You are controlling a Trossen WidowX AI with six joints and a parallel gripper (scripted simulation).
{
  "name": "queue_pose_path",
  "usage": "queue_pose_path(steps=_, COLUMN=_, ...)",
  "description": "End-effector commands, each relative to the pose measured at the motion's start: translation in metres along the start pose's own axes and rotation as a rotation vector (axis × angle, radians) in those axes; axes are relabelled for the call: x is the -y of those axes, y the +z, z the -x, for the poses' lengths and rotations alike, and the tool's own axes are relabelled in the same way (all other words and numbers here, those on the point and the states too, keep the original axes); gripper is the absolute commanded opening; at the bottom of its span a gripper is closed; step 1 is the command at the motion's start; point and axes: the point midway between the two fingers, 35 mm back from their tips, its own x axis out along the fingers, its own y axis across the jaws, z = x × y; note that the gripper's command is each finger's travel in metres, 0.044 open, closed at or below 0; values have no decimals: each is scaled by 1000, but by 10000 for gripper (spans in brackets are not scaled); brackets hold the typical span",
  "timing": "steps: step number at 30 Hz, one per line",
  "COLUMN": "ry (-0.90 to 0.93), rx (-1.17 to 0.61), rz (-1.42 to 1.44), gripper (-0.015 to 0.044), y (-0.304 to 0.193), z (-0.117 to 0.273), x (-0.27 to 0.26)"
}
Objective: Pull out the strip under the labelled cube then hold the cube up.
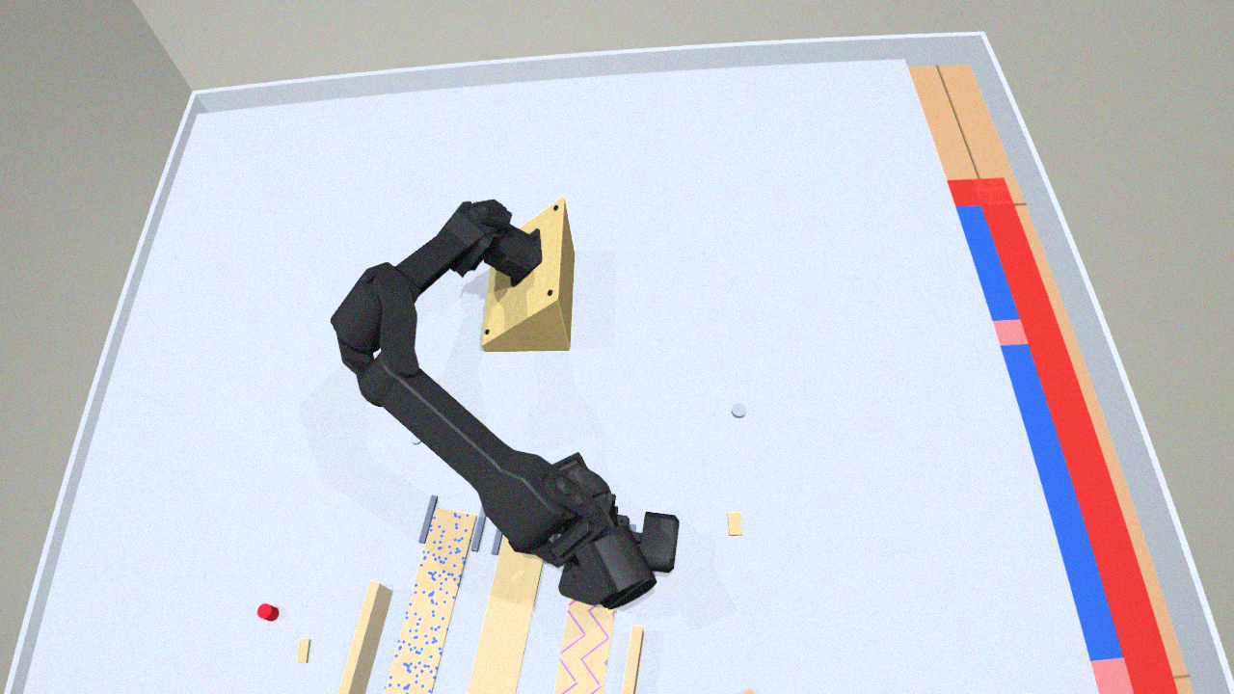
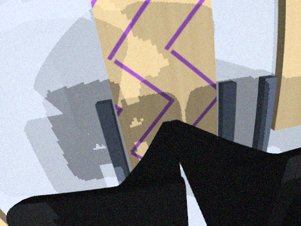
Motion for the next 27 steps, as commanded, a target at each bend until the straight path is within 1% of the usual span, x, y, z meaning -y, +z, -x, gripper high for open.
queue_pose_path(steps=1, ry=-3, rx=-11, rz=2, gripper=0, y=-10, z=-3, x=0)
queue_pose_path(steps=27, ry=-3, rx=-13, rz=4, gripper=0, y=-51, z=-4, x=-1)
